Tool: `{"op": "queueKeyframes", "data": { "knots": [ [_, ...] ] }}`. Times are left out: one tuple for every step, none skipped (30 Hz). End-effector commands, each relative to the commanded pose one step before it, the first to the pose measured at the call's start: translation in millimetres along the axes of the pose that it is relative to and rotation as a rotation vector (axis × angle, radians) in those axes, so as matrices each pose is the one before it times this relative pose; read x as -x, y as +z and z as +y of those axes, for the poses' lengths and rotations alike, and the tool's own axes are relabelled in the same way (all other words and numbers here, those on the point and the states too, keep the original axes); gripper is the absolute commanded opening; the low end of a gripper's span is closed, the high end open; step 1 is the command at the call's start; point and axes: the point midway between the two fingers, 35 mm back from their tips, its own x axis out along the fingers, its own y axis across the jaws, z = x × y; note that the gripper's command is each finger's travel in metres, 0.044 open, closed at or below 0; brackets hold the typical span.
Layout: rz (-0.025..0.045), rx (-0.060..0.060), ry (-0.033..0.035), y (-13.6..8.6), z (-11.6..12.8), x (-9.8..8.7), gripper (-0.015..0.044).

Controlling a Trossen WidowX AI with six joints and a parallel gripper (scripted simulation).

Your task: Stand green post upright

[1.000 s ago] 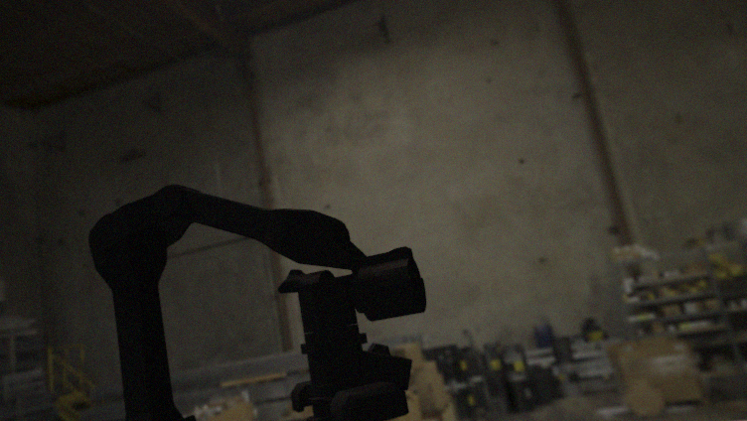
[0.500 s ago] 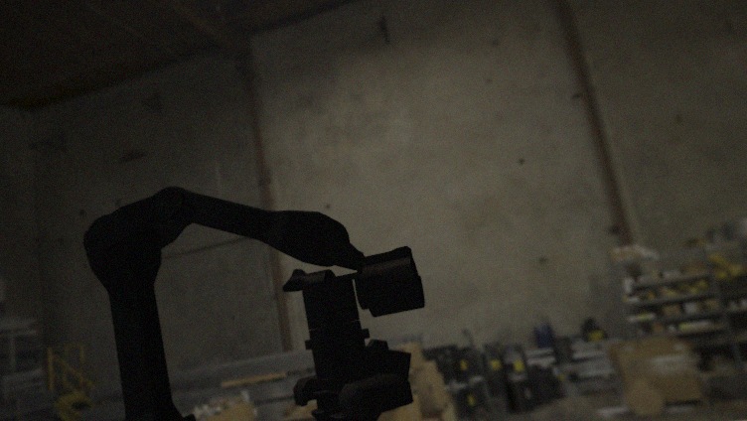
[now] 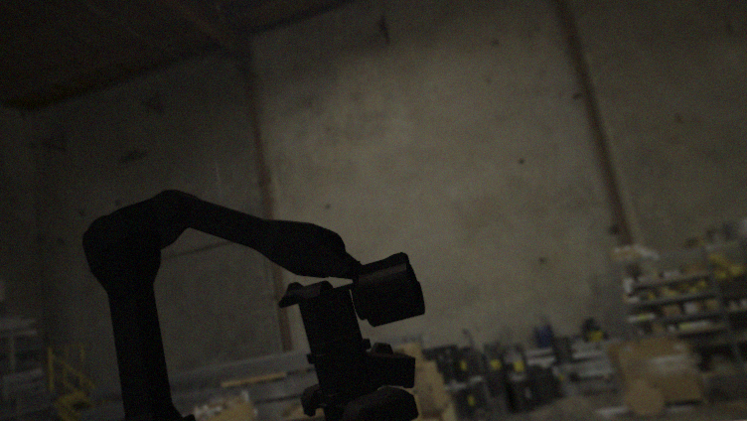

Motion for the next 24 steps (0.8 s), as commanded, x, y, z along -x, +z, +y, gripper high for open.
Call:
{"op": "queueKeyframes", "data": {
  "knots": [
    [-0.03601,-0.0217,0.01139,0.75,-1.52,-4.39,0.0023],
    [-0.00715,-0.0031,0.00184,0.34,-0.43,-0.79,0.0023],
    [-0.00716,-0.0031,0.00182,0.33,-0.43,-0.78,0.0023],
    [-0.00716,-0.0030,0.00180,0.32,-0.43,-0.77,0.0023],
    [-0.00717,-0.0030,0.00178,0.32,-0.44,-0.76,0.0023],
    [-0.00717,-0.0030,0.00176,0.31,-0.44,-0.75,0.0023],
    [-0.00718,-0.0030,0.00174,0.30,-0.44,-0.74,0.0023],
    [-0.00718,-0.0029,0.00172,0.29,-0.44,-0.73,0.0023],
    [-0.00718,-0.0029,0.00170,0.29,-0.44,-0.72,0.0023],
    [-0.00719,-0.0029,0.00168,0.28,-0.44,-0.71,0.0023],
    [-0.00719,-0.0028,0.00166,0.27,-0.45,-0.70,0.0023],
    [-0.00720,-0.0028,0.00164,0.26,-0.45,-0.69,0.0023],
    [-0.00720,-0.0028,0.00162,0.26,-0.45,-0.68,0.0023],
    [-0.00720,-0.0027,0.00160,0.25,-0.45,-0.67,0.0023],
    [-0.00720,-0.0027,0.00158,0.24,-0.45,-0.66,0.0023],
    [-0.00721,-0.0027,0.00156,0.23,-0.45,-0.65,0.0023],
    [-0.00721,-0.0026,0.00154,0.23,-0.45,-0.64,0.0023],
    [-0.00721,-0.0026,0.00153,0.22,-0.45,-0.63,0.0023],
    [-0.00721,-0.0026,0.00151,0.21,-0.45,-0.62,0.0023],
    [-0.00722,-0.0025,0.00149,0.21,-0.45,-0.61,0.0023],
    [-0.00722,-0.0025,0.00147,0.20,-0.46,-0.60,0.0023],
    [-0.00722,-0.0025,0.00145,0.19,-0.46,-0.59,0.0023],
    [-0.00722,-0.0024,0.00144,0.19,-0.46,-0.58,0.0023],
    [-0.00722,-0.0024,0.00142,0.18,-0.46,-0.57,0.0023]
  ]
}}
